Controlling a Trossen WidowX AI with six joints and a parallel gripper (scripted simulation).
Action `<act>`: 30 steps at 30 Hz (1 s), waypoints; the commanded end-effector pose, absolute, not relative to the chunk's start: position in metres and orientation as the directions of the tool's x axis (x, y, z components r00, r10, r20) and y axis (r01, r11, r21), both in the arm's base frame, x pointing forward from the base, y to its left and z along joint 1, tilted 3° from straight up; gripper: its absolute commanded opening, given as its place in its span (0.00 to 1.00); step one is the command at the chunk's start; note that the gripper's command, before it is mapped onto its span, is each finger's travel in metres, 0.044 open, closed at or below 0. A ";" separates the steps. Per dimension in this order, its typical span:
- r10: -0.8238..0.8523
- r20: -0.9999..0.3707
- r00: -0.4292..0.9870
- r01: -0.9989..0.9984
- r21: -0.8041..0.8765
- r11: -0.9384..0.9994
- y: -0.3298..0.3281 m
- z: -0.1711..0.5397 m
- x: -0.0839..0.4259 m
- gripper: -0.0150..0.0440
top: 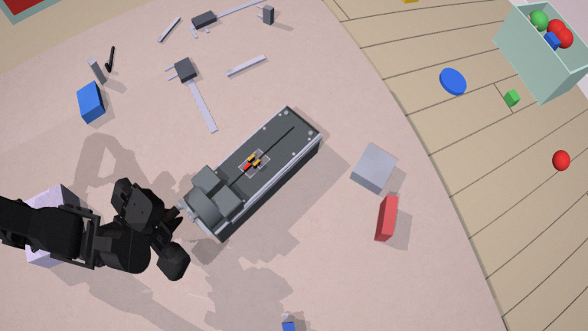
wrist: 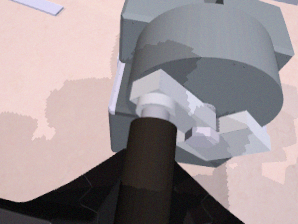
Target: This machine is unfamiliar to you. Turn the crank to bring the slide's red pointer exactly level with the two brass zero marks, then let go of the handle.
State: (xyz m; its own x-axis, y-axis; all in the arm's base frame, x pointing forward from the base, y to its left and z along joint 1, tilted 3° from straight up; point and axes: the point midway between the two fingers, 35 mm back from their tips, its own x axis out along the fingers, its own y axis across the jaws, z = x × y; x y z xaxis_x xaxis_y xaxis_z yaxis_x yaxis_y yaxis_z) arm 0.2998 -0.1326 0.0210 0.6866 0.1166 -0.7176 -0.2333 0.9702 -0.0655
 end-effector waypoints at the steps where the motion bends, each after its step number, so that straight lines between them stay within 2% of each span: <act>1: 0.131 -0.728 0.673 -0.239 -0.047 0.970 -0.127 0.013 0.299 0.25; 30: 0.131 -0.729 0.672 -0.239 -0.047 0.970 -0.131 -0.014 0.299 0.25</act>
